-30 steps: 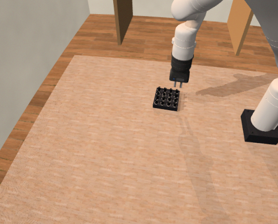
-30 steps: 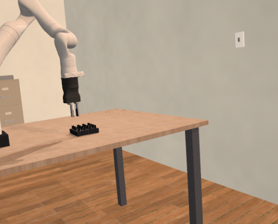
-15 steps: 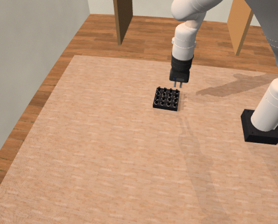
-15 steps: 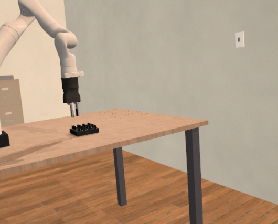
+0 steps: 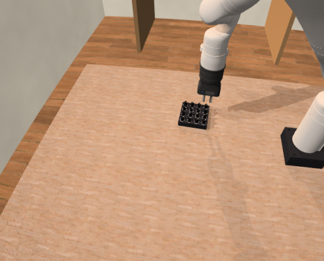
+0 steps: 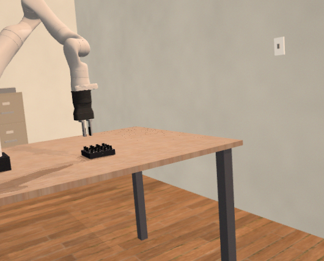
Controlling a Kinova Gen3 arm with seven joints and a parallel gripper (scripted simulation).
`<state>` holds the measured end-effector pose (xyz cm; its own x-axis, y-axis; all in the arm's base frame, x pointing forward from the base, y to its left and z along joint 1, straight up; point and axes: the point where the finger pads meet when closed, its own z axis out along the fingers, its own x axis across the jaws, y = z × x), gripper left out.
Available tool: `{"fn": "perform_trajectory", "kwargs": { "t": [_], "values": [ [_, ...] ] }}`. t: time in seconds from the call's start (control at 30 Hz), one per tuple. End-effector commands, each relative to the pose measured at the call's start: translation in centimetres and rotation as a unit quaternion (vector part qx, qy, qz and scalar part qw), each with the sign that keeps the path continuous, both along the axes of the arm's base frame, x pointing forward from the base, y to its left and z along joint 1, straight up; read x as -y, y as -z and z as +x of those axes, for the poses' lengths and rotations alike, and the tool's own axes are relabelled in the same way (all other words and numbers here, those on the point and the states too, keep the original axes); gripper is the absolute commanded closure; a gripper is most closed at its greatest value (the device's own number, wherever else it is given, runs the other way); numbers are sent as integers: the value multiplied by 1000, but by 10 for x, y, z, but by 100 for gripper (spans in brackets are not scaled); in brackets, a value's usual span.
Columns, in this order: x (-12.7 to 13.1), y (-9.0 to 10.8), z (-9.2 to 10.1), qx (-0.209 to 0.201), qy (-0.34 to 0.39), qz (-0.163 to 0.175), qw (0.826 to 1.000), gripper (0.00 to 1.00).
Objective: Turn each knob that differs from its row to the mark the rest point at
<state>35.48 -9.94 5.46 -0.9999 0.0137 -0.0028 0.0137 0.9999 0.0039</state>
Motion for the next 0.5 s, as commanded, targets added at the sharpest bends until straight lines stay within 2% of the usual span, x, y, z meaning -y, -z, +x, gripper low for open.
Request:
{"fn": "perform_trajectory", "kwargs": {
  "t": [0.0,0.47],
  "values": [
    [0,1,0,0,0,0,1000,54],
    [0,11,0,0,0,0,1000,54]
  ]
}}
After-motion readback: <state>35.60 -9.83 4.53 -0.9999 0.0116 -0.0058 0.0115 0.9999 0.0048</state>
